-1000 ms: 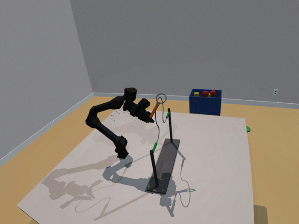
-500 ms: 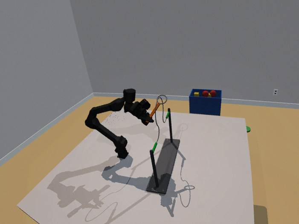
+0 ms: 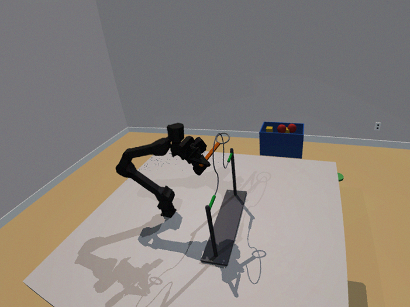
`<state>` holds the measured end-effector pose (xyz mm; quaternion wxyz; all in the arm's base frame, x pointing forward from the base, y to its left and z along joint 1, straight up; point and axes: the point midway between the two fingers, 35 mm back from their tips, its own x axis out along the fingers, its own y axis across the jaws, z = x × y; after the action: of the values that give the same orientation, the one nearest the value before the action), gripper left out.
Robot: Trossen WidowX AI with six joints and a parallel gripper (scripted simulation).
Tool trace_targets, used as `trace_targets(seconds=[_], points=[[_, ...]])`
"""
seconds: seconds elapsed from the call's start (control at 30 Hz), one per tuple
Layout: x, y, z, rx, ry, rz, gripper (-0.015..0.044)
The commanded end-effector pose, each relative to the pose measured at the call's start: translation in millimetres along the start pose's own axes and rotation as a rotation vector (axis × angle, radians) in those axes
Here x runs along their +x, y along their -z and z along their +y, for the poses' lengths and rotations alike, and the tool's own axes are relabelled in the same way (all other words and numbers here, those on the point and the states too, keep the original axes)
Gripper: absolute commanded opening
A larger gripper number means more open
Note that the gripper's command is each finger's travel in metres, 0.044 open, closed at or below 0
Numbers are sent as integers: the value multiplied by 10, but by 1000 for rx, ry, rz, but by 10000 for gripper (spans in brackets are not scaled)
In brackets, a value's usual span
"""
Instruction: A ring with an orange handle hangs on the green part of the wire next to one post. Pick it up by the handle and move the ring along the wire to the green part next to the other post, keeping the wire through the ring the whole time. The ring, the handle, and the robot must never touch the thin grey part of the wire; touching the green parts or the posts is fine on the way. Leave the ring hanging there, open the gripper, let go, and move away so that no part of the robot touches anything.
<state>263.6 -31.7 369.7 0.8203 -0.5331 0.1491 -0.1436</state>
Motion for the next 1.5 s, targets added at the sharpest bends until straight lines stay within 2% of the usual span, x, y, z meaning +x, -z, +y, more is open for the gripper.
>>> trace_targets(seconds=[0.0, 1.47], points=[[-9, 11, -39, -43, 33, -2, -150], [-18, -50, -250, -557, 312, -65, -150]])
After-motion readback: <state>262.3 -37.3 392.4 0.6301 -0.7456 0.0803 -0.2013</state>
